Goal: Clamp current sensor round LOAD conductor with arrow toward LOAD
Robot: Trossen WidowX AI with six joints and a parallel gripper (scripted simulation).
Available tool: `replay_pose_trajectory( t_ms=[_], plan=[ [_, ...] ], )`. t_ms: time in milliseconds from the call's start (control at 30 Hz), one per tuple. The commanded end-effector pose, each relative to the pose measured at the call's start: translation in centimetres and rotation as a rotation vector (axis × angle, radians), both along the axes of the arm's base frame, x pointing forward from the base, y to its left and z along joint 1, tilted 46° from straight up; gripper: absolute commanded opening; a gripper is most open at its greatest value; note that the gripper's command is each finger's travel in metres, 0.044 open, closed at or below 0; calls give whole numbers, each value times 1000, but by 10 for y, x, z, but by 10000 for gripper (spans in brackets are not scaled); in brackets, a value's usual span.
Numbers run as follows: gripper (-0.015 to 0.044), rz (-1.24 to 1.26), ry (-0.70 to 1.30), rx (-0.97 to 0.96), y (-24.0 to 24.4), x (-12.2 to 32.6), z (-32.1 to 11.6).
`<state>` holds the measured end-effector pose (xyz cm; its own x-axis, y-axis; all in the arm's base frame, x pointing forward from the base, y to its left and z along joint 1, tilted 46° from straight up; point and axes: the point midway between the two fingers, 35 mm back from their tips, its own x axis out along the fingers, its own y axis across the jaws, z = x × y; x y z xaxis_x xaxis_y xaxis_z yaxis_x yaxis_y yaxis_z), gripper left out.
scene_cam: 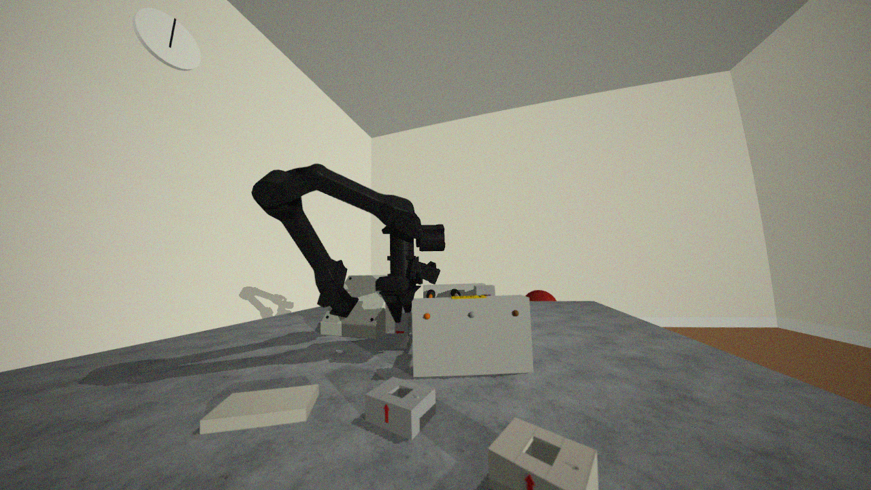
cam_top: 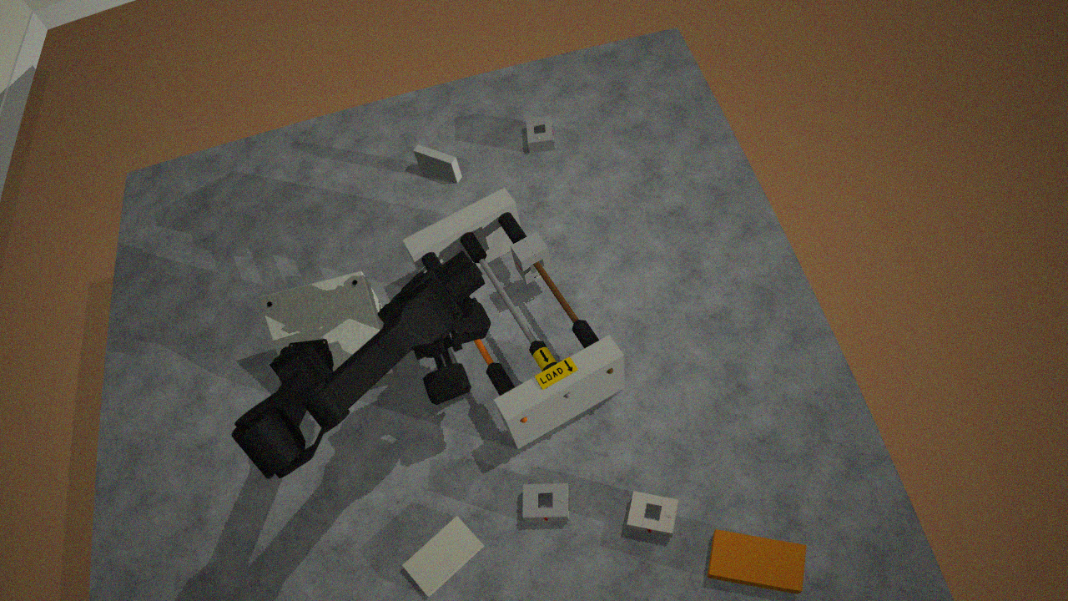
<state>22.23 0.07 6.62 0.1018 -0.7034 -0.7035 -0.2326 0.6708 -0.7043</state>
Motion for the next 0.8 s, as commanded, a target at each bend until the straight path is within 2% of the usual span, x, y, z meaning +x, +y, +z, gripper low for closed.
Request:
replay_pose_trajectory(
  t_ms=[0,67,433,667,767],
  plan=[
    [309,-2,0,0,0,0,0],
    [256,-2,0,0,0,0,0],
    [183,-2,0,0,0,0,0],
    [0,1,1,4,16,0,15],
    [0,2,2,5,28,-1,25]
  ],
)
